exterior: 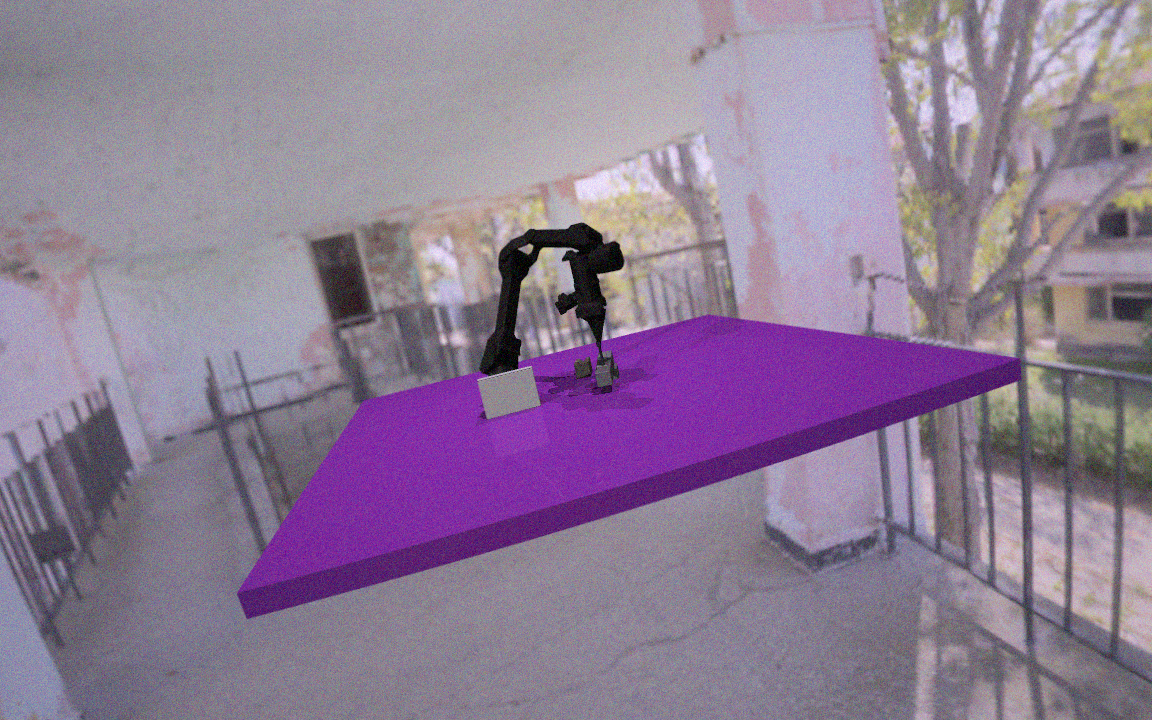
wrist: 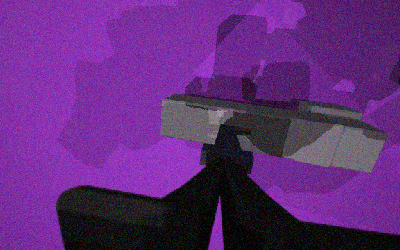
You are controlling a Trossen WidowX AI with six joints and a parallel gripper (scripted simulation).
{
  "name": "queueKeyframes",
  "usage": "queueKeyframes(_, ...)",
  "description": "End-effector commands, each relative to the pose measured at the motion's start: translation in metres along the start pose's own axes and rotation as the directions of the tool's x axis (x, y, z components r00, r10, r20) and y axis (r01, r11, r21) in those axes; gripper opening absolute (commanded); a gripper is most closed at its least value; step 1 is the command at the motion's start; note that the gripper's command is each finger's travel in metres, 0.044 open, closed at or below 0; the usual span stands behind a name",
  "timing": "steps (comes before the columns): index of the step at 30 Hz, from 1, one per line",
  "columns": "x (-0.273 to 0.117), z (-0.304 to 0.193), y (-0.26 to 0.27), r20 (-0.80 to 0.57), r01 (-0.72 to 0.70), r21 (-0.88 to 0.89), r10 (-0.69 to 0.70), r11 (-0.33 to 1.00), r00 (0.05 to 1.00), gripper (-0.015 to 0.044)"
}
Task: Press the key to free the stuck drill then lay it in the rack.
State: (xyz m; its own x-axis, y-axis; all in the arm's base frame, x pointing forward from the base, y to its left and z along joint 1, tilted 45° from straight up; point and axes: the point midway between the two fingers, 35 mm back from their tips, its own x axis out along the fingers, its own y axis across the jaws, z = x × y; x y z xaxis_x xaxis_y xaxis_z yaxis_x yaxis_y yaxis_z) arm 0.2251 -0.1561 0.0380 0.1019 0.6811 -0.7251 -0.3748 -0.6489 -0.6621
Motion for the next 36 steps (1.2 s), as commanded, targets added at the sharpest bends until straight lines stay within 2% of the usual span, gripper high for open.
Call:
queueKeyframes(1, 0.0045, 0.0032, -0.0002, 0.006, 0.006, 0.009, -0.006, 1.0, 1.0, 0.0)
queueKeyframes(36, 0.0058, 0.0063, -0.001, 0.006, 0.006, 0.009, -0.006, 1.0, 1.0, 0.0)
